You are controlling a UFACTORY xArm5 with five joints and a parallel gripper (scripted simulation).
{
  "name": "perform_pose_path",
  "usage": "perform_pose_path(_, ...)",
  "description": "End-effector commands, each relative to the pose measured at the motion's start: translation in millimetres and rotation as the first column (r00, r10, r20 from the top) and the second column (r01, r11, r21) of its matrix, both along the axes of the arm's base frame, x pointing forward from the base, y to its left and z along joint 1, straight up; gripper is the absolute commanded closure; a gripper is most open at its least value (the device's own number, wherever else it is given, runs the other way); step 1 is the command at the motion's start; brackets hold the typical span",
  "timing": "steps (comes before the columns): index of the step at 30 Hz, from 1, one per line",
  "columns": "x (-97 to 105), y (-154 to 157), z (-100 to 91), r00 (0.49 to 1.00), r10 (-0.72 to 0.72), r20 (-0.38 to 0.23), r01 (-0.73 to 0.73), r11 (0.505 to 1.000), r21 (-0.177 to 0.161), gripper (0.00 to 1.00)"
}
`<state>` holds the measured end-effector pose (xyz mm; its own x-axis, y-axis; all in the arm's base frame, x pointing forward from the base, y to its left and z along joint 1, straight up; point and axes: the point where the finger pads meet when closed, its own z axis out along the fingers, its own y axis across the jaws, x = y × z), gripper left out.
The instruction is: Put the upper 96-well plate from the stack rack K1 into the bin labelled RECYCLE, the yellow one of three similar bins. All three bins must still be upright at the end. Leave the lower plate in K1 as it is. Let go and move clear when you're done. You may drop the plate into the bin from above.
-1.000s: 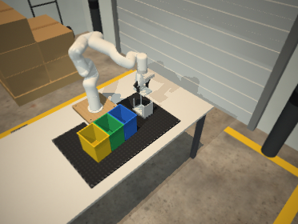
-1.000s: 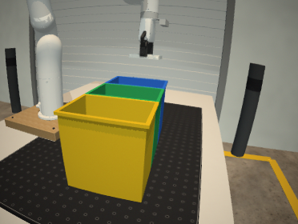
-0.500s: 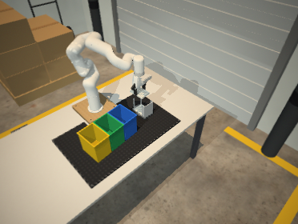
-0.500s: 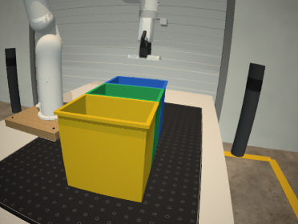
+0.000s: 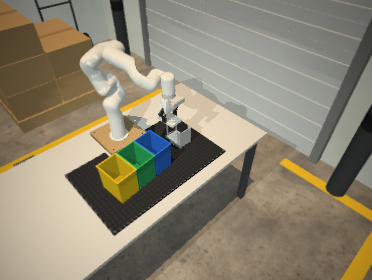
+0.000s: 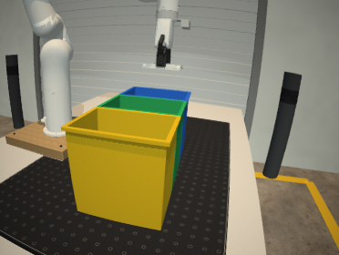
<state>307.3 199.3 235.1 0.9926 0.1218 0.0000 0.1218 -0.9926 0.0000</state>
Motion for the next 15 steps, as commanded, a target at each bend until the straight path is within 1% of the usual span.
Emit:
perform_pose_path(1, 3.0, -12.0, 1.1, 1.000, 0.000, 0.004, 0.000, 1.000, 0.002, 1.00)
perform_pose_path(4, 4.6, -21.9, 0.7, 1.000, 0.000, 0.004, 0.000, 1.000, 0.002, 1.00)
perform_pose_path(6, 4.6, -21.9, 0.7, 1.000, 0.000, 0.004, 0.000, 1.000, 0.002, 1.00)
perform_pose_path(15, 9.6, -51.5, -0.3, 1.000, 0.000, 0.004, 0.000, 1.000, 0.002, 1.00)
